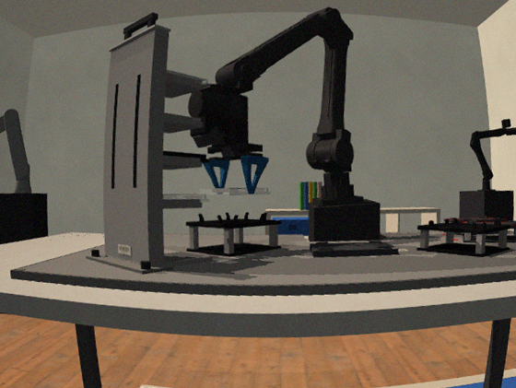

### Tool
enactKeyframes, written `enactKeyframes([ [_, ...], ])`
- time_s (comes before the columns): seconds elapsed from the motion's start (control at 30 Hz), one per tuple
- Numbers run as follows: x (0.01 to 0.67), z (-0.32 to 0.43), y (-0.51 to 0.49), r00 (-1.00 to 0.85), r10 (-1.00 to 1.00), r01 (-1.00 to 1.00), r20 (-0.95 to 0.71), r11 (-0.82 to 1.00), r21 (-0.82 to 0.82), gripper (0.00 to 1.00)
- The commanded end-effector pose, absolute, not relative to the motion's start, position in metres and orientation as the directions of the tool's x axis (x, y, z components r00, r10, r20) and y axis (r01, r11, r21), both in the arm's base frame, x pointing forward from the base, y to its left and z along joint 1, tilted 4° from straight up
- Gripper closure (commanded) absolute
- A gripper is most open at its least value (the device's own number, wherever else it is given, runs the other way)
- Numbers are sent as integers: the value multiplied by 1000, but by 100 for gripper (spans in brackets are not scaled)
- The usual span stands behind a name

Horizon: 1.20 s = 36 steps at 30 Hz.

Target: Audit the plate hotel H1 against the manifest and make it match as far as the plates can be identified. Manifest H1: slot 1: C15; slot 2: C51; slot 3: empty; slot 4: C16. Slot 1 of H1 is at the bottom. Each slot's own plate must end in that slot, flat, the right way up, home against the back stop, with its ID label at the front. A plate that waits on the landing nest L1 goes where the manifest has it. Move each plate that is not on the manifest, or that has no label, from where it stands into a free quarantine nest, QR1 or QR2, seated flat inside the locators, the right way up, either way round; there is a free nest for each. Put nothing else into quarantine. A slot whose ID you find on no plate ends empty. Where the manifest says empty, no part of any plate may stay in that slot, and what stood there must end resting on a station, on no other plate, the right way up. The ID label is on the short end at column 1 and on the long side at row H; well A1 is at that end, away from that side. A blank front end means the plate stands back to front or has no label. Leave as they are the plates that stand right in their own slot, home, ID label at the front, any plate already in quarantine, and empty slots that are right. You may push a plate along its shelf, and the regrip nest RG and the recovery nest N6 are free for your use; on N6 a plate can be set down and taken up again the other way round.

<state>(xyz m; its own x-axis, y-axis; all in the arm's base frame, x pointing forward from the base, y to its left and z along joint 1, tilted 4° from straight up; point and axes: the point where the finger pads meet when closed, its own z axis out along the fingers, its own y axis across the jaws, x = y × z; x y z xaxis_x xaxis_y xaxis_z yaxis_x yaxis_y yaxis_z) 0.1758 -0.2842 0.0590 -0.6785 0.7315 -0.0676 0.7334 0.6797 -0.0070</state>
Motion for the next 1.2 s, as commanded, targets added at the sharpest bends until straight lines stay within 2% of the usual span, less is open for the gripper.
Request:
enactKeyframes([
  [0.0,191,91,-305,-670,727,738,-147,675,-23,14],
  [1.17,185,163,-298,-670,726,737,-152,675,-24,14],
])
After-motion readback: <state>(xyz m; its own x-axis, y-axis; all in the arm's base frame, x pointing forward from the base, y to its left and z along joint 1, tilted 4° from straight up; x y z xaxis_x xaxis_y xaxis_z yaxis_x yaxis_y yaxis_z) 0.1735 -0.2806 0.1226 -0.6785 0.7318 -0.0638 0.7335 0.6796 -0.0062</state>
